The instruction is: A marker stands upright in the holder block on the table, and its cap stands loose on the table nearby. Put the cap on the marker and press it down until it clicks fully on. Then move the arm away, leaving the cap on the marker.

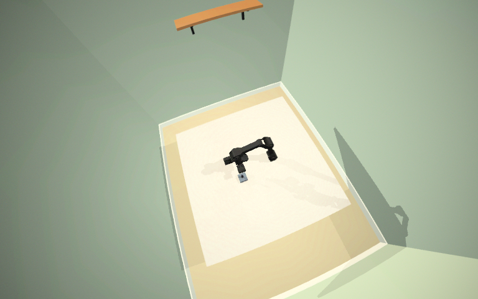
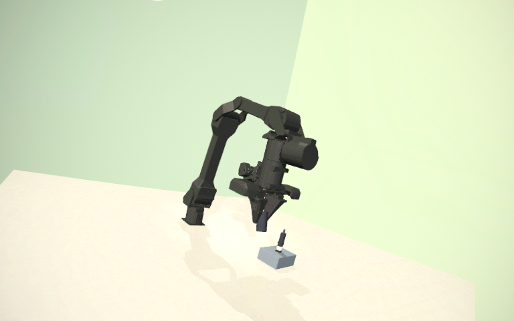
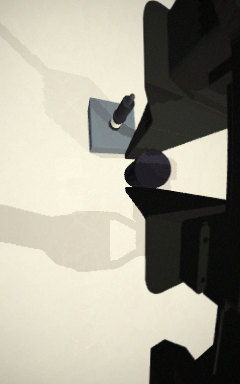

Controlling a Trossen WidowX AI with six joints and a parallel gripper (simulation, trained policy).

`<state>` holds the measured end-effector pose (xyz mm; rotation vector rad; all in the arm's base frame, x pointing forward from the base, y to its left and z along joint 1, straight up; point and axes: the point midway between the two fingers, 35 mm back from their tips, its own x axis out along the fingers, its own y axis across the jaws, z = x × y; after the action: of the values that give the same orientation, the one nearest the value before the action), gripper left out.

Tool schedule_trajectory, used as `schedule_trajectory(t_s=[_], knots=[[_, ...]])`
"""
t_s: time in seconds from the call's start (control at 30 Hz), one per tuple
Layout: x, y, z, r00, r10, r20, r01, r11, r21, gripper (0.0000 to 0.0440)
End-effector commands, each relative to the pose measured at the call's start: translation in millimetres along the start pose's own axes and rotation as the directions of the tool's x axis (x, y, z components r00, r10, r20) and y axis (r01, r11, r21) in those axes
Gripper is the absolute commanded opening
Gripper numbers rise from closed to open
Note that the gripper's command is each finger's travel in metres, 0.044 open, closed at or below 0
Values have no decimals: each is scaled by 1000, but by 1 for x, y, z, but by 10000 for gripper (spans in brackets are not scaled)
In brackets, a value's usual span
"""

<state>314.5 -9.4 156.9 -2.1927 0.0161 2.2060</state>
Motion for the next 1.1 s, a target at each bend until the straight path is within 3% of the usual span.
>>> schedule_trajectory(t_s=[0.0, 0.6, 1.07], knots=[[-2, -11, -6, 1000, -7, 3, 7, 1000, -25, 0], [-11, -73, -7, 1000, -6, 28, 11, 978, -208, 0], [-1, -86, -2, 998, 10, 69, 8, 969, -249, 0]])
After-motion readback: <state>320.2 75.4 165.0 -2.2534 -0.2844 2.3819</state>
